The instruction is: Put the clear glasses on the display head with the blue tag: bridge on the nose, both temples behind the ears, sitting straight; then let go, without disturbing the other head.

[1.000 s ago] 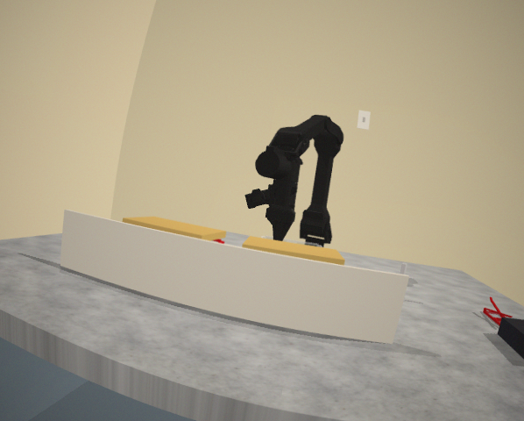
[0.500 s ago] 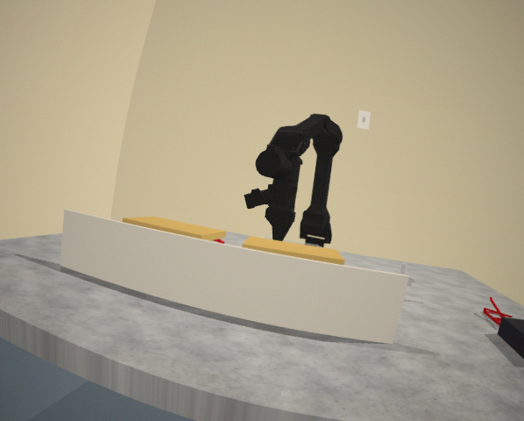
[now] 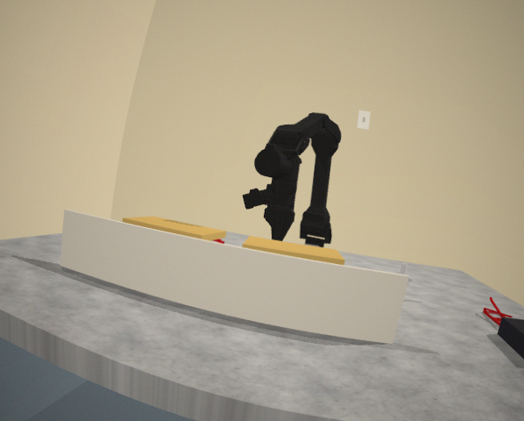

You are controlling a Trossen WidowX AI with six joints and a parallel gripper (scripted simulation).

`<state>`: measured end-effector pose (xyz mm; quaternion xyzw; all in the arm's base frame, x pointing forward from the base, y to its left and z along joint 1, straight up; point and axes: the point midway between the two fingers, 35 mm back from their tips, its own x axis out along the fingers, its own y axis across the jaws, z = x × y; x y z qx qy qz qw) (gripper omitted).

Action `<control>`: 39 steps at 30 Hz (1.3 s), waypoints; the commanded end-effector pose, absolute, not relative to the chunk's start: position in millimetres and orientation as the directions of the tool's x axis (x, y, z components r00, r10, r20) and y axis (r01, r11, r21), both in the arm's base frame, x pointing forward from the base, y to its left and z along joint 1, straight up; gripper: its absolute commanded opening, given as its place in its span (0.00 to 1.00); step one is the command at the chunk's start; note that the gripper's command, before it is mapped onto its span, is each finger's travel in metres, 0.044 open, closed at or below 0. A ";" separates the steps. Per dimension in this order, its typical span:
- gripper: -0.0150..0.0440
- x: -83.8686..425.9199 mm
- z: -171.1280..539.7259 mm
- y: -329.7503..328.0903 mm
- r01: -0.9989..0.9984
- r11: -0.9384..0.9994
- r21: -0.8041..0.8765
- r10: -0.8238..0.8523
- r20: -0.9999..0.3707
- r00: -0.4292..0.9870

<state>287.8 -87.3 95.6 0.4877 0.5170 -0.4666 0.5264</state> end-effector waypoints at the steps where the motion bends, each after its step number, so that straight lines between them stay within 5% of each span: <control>1: 0.25 294.6 95.7 -86.5 0.996 0.084 0.032 0.020 -0.999 0.031; 39: 0.25 341.9 98.0 -82.5 0.996 0.084 0.036 0.021 -0.999 0.034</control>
